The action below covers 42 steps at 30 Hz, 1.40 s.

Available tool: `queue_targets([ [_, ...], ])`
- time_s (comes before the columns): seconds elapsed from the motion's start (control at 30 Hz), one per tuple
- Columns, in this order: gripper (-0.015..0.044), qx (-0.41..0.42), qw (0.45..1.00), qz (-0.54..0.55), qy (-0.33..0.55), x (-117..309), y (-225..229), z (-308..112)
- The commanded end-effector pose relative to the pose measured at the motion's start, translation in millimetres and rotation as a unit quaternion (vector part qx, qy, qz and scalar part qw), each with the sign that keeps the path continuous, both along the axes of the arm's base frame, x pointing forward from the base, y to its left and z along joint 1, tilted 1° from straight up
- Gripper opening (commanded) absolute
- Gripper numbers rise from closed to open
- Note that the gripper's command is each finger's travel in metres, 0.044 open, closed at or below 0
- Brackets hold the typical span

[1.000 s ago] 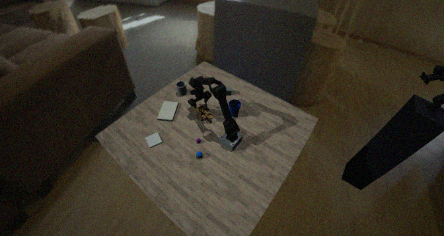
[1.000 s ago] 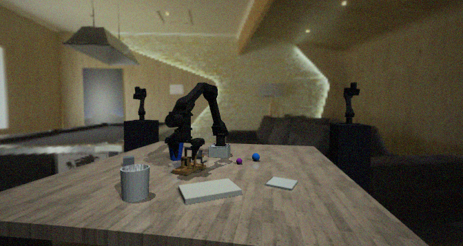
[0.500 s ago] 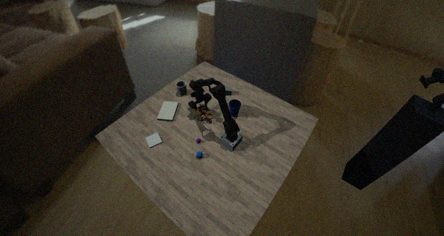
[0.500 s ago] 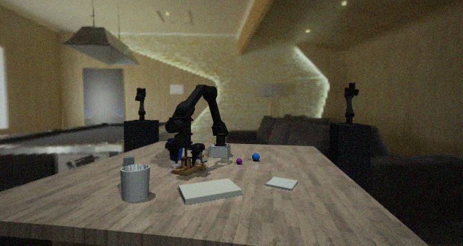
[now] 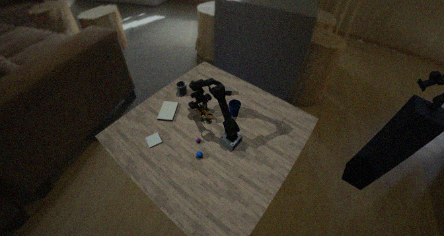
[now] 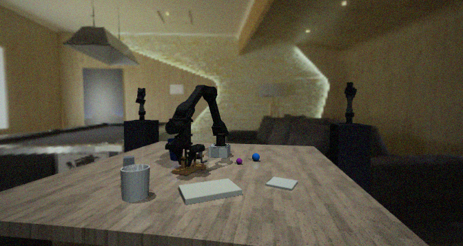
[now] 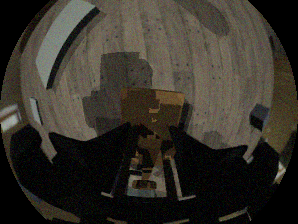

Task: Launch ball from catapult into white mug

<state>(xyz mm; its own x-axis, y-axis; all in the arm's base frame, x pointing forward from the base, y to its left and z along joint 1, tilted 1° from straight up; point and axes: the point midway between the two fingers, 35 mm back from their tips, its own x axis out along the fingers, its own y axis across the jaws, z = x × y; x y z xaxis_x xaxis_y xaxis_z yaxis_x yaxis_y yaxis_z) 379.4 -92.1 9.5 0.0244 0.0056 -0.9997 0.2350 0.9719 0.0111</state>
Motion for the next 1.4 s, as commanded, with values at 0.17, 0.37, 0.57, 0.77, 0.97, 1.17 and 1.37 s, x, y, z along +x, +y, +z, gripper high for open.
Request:
queue_targets([
  [0.17,0.0085,-0.001,1.000,0.000,0.000,0,0,4],
  [0.37,0.0000,0.000,1.000,0.000,0.000,-1,0,50],
  [0.57,0.0000,0.000,1.000,0.001,0.000,0,0,47],
  [0.77,0.0000,0.000,1.000,0.001,0.000,1,0,37],
  [0.97,0.0000,0.000,1.000,0.001,0.000,2,0,27],
  [1.17,0.0000,0.000,1.000,0.002,0.000,2,0,17],
  [1.37,0.0000,0.000,1.000,0.002,0.000,2,0,8],
])
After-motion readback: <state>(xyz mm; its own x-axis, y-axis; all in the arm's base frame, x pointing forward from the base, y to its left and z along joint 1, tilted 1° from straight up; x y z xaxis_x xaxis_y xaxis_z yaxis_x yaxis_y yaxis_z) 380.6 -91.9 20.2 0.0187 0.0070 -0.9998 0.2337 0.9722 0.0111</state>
